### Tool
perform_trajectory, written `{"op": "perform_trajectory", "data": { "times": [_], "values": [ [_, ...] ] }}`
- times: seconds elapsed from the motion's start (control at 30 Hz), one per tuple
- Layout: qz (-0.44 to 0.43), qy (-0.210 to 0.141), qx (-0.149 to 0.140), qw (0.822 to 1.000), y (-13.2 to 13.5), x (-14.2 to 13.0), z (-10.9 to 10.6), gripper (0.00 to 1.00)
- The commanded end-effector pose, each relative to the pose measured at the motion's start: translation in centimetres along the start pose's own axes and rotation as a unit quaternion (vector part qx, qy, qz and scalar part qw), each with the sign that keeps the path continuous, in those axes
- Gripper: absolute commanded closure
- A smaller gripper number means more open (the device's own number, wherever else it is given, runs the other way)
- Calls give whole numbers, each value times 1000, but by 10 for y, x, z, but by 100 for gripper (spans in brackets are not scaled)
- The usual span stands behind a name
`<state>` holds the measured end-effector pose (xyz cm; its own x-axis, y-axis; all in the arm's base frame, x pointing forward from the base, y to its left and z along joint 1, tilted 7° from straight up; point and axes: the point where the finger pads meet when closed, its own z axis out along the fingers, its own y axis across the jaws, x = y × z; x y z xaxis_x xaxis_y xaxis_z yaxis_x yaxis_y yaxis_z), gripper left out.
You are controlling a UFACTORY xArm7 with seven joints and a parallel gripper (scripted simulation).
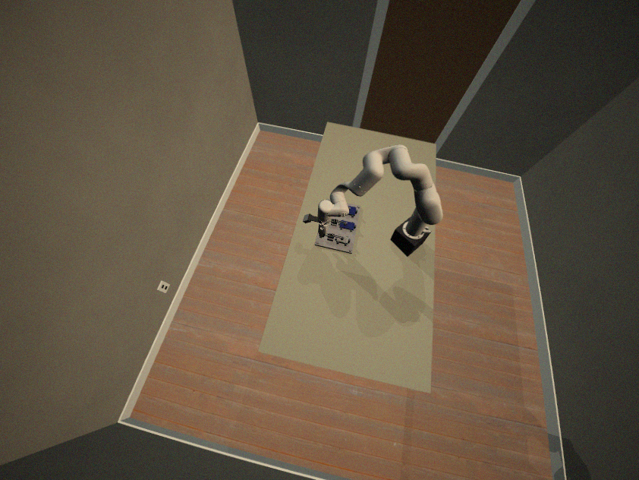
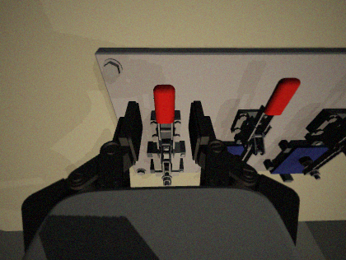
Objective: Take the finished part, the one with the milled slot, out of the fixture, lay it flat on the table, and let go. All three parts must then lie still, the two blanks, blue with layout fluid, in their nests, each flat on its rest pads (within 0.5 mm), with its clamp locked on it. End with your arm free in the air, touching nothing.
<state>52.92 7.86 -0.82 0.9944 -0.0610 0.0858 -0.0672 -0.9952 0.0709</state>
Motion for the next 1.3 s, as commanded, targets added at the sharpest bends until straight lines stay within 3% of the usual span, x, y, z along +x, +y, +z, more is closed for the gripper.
{"op": "perform_trajectory", "data": {
  "times": [0.0,0.47,0.97,1.0,1.27],
  "values": [
    [0,2,1,1000,-1,2,3,53],
    [0,2,1,1000,-1,3,23,53],
    [0,2,1,1000,-1,3,24,53],
    [0,2,1,1000,-1,3,24,100],
    [0,2,1,1000,-1,3,24,100]
  ]
}}
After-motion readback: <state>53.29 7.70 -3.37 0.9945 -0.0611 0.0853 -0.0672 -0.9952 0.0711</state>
